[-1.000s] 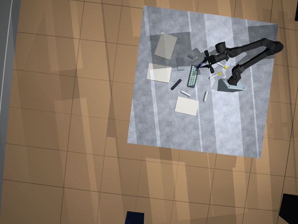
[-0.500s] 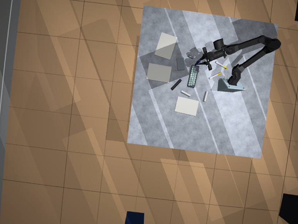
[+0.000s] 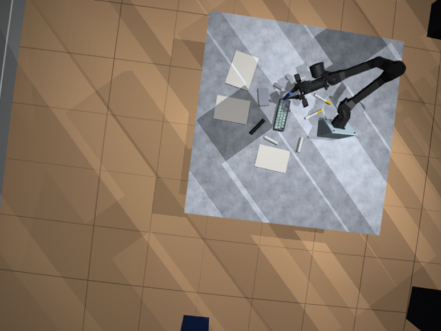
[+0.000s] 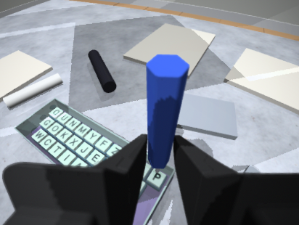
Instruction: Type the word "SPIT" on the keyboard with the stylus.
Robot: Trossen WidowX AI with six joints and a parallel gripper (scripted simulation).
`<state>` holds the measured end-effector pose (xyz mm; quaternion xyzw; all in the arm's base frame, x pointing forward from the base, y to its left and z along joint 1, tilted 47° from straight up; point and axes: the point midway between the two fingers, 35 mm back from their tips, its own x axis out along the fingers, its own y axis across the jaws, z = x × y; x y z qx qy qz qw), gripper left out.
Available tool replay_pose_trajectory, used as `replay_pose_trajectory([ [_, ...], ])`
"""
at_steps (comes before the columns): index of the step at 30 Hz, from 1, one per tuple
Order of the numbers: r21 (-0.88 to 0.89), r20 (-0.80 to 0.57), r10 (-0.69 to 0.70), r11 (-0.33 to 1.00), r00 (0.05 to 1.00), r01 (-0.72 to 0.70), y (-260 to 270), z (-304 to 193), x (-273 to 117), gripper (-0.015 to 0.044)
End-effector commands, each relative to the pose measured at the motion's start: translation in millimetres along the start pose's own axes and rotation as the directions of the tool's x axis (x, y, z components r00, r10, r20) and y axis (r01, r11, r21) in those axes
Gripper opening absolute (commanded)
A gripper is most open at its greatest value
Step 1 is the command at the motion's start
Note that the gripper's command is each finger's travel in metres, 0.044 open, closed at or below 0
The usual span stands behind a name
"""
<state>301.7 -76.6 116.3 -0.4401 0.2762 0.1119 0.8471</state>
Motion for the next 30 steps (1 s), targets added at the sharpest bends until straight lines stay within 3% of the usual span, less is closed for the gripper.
replay_pose_trajectory([
  [1,-0.002,0.0,0.006,1.0,1.0,-0.006,3,-2,2,0.0081],
  [30,-0.003,0.0,0.006,1.0,1.0,-0.006,3,-12,8,0.0081],
])
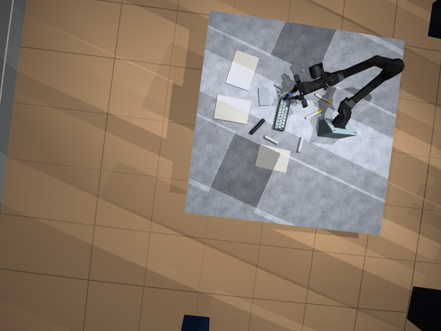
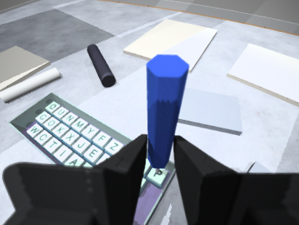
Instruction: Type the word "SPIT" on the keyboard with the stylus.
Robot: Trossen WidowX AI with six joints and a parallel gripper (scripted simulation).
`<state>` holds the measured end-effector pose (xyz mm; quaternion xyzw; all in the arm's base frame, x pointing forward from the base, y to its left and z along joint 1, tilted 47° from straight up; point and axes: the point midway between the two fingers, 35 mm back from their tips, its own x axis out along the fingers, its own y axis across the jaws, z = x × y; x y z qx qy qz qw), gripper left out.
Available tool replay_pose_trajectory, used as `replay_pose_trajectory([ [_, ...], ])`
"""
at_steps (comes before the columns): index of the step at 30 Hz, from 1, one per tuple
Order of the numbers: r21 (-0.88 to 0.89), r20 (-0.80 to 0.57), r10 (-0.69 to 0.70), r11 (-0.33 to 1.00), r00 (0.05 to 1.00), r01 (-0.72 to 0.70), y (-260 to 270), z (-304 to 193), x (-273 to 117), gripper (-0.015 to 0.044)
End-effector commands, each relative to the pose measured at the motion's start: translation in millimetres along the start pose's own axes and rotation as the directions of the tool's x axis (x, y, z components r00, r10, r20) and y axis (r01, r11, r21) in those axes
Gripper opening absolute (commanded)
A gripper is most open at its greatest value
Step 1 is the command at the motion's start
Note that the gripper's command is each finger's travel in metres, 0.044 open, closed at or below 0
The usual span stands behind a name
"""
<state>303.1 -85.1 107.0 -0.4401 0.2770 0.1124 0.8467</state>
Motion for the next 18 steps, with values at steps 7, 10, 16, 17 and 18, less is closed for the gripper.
replay_pose_trajectory([
  [7,-0.002,0.001,0.005,1.0,1.0,-0.005,2.1,-4.3,2.6,0.0081],
  [10,-0.002,0.001,0.005,1.0,1.0,-0.005,2.2,-5.4,3.2,0.0081],
  [16,-0.002,0.001,0.005,1.0,1.0,-0.005,2.2,-7.5,4.4,0.0081],
  [17,-0.002,0.001,0.005,1.0,1.0,-0.005,2.2,-7.9,4.6,0.0081],
  [18,-0.002,0.001,0.005,1.0,1.0,-0.005,2.2,-7.5,4.4,0.0081],
])
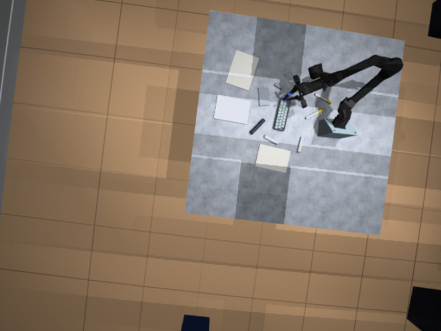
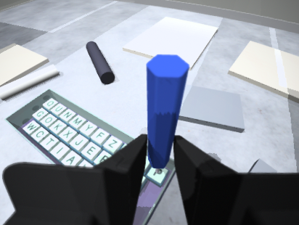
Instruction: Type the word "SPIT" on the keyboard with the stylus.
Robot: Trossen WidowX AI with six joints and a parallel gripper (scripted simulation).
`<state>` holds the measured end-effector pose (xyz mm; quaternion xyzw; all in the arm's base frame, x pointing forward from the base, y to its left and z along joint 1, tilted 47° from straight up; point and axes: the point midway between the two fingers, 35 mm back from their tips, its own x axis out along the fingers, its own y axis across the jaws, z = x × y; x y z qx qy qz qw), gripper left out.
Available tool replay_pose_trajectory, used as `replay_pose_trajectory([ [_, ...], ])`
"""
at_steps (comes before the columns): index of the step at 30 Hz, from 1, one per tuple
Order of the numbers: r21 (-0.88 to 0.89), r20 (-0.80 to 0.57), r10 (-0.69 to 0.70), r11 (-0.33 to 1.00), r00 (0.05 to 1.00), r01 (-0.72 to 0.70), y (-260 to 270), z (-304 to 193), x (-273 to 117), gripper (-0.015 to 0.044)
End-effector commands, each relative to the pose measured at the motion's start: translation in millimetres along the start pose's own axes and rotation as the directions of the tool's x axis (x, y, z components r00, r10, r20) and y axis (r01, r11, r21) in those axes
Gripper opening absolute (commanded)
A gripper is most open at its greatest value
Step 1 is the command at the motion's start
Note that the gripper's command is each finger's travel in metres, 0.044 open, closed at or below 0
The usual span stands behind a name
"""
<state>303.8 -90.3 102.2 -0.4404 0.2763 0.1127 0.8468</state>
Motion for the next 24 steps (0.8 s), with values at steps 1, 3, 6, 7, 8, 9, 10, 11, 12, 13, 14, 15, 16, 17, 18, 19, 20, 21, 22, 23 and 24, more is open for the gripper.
replay_pose_trajectory([
  [1,-0.002,0.0,0.005,1.0,1.0,-0.005,2,-1,0,0.0081],
  [3,-0.002,0.0,0.005,1.0,1.0,-0.005,2,0,0,0.0081],
  [6,-0.002,0.0,0.005,1.0,1.0,-0.005,2,0,0,0.0081],
  [7,-0.002,0.0,0.005,1.0,1.0,-0.005,2,0,0,0.0081],
  [8,-0.002,0.0,0.005,1.0,1.0,-0.005,2,1,0,0.0081],
  [9,-0.002,-0.001,0.005,1.0,1.0,-0.005,2,2,-1,0.0081],
  [10,-0.001,-0.001,0.005,1.0,1.0,-0.005,2,4,-2,0.0081],
  [11,-0.001,-0.001,0.005,1.0,1.0,-0.005,2,6,-3,0.0081],
  [12,-0.001,-0.001,0.005,1.0,1.0,-0.005,2,10,-5,0.0081],
  [13,-0.001,0.0,0.006,1.0,1.0,-0.006,2,13,-6,0.0081],
  [14,-0.001,0.0,0.006,1.0,1.0,-0.006,2,17,-8,0.0081],
  [15,-0.001,0.0,0.006,1.0,1.0,-0.006,2,20,-11,0.0081],
  [16,0.0,0.0,0.006,1.0,1.0,-0.006,2,24,-13,0.0081],
  [17,0.0,0.0,0.005,1.0,1.0,-0.005,2,28,-15,0.0081],
  [18,0.0,0.001,0.005,1.0,1.0,-0.005,2,31,-17,0.0081],
  [19,0.0,0.001,0.005,1.0,1.0,-0.005,2,33,-18,0.0081],
  [20,0.0,0.001,0.005,1.0,1.0,-0.005,2,33,-19,0.0081],
  [21,0.0,0.001,0.005,1.0,1.0,-0.005,2,33,-19,0.0081],
  [22,0.0,0.001,0.005,1.0,1.0,-0.005,2,33,-19,0.0081],
  [23,0.0,0.001,0.005,1.0,1.0,-0.005,2,33,-19,0.0081],
  [24,0.0,0.001,0.005,1.0,1.0,-0.005,2,33,-19,0.0081],
])
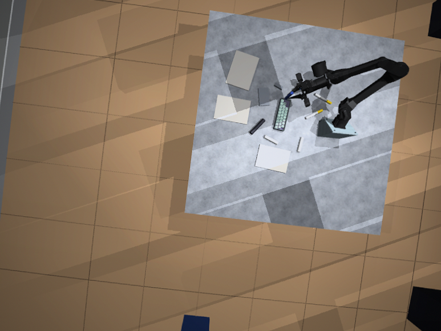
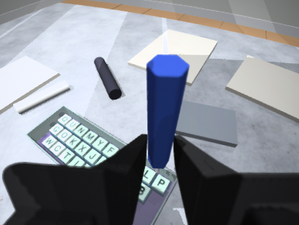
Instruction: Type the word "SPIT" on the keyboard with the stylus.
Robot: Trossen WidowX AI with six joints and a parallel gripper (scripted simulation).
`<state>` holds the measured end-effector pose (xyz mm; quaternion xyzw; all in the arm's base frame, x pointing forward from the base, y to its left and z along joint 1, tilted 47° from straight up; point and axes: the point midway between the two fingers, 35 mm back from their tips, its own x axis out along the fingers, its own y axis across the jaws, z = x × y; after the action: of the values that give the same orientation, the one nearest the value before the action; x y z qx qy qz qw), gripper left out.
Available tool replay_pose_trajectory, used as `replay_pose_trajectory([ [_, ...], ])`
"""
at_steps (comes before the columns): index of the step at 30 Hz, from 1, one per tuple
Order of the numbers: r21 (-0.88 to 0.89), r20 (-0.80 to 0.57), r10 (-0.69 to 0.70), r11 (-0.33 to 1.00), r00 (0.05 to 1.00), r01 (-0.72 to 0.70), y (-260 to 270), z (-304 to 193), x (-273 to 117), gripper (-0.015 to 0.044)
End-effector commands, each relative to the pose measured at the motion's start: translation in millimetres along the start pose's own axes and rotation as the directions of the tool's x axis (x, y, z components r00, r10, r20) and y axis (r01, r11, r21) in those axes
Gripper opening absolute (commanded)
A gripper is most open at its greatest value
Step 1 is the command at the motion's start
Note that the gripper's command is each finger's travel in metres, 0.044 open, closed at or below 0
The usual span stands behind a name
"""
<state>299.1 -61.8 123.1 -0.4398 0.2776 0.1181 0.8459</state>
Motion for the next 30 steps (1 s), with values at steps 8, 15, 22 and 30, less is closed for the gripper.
replay_pose_trajectory([
  [8,0.0,0.0,-0.001,1.0,1.0,0.001,0,1,-1,0.0064],
  [15,0.002,-0.003,0.004,1.0,1.0,-0.004,19,5,6,0.0],
  [22,0.003,-0.006,0.008,1.0,1.0,-0.008,50,10,12,0.0],
  [30,0.006,-0.004,0.004,1.0,1.0,-0.004,85,13,14,0.0],
])
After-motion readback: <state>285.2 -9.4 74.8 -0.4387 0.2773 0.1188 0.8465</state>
